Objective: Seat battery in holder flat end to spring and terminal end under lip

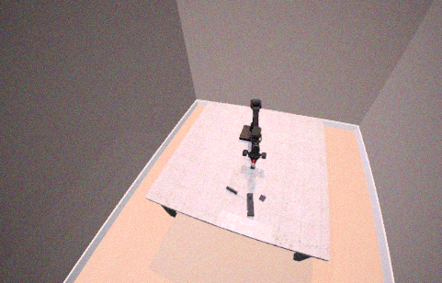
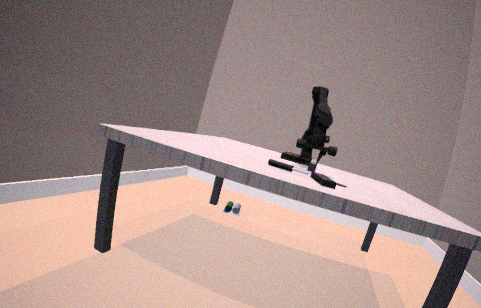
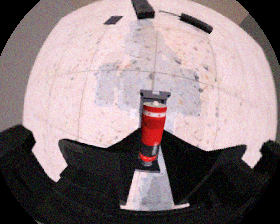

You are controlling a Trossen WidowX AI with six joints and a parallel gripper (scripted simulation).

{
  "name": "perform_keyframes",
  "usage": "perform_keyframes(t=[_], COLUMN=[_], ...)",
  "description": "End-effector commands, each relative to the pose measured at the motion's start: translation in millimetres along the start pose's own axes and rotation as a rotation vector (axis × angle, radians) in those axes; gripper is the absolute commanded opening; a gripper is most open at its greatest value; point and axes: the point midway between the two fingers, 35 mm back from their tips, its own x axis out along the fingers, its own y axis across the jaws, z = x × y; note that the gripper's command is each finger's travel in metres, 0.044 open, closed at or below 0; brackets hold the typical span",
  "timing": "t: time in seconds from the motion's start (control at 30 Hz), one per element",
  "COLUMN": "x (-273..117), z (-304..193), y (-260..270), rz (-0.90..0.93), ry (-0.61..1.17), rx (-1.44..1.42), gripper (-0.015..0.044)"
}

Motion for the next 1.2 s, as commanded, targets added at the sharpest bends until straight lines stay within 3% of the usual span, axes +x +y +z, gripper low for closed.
perform_keyframes(t=[0.0,1.17], x=[5.9,9.7], z=[-7.6,-3.4], y=[-0.3,-0.7], rz=[0.0,-0.002], ry=[0.055,0.258], rx=[-0.006,0.006], gripper=[0.0084,0.0084])
